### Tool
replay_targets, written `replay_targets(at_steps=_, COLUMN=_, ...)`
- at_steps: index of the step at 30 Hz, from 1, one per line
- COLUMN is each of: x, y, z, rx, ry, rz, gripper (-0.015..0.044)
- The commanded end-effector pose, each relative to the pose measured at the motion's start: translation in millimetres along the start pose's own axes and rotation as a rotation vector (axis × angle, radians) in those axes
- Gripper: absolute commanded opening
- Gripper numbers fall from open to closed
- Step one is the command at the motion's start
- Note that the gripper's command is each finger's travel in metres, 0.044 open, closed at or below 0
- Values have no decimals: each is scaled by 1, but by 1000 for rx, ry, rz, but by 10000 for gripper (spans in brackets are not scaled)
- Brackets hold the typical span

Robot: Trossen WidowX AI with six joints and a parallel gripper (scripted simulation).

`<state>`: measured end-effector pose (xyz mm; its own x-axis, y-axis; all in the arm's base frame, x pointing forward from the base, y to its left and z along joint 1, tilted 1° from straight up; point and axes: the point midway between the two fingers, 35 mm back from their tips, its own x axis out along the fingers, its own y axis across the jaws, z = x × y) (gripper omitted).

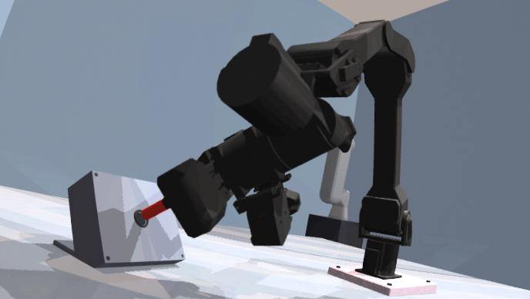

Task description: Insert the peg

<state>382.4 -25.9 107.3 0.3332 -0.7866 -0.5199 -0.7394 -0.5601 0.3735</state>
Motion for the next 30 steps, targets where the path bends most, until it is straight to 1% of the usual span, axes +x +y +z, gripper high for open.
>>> replay_targets(at_steps=1, x=2, y=0, z=1, rx=-2, ry=0, rz=0, gripper=0)
replay_targets(at_steps=30, x=19, y=0, z=3, rx=-2, ry=1, rz=0, gripper=0)
